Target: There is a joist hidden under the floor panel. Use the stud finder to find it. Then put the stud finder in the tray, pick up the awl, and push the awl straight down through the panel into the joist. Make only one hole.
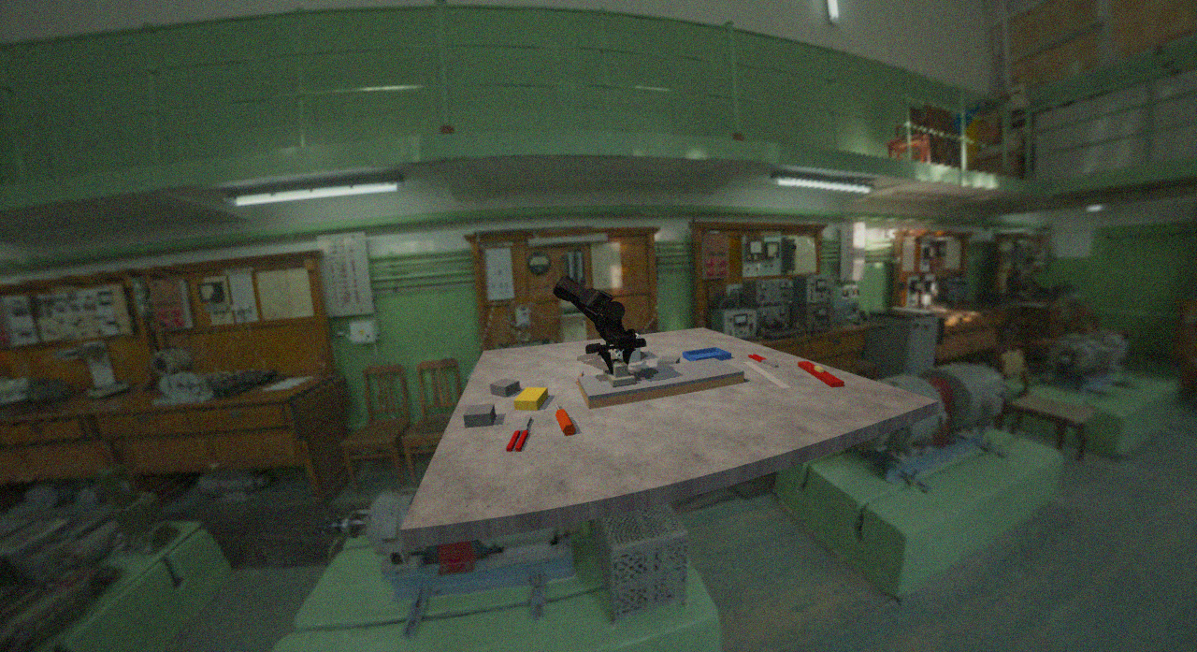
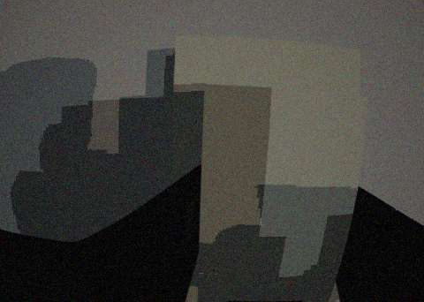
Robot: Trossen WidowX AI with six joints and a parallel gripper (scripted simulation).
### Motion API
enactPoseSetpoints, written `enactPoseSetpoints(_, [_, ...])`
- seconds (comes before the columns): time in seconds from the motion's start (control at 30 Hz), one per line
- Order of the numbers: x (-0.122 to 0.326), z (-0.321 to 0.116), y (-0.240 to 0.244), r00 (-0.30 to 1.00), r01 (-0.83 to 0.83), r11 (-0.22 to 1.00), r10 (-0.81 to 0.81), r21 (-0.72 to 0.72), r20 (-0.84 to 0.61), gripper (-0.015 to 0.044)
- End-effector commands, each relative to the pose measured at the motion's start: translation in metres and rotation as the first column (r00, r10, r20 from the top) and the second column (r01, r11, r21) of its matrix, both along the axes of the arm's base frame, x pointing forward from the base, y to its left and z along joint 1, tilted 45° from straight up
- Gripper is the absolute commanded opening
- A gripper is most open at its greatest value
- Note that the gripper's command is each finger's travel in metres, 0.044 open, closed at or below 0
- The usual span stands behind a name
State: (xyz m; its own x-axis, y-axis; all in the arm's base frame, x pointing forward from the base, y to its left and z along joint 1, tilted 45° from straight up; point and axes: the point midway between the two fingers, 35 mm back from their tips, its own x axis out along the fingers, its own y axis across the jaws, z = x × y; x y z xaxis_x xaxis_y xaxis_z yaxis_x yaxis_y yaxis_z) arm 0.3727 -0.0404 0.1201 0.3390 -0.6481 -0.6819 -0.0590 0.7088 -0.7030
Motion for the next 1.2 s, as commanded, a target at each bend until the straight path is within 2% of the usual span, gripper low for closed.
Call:
enactPoseSetpoints(0.0, [0.001, 0.008, -0.008, 1.000, 0.006, 1.000, -0.006, -0.002, 0.005, 0.0000])
enactPoseSetpoints(1.17, [0.003, 0.043, -0.042, 1.000, 0.006, 1.000, -0.006, -0.004, 0.007, 0.0000])
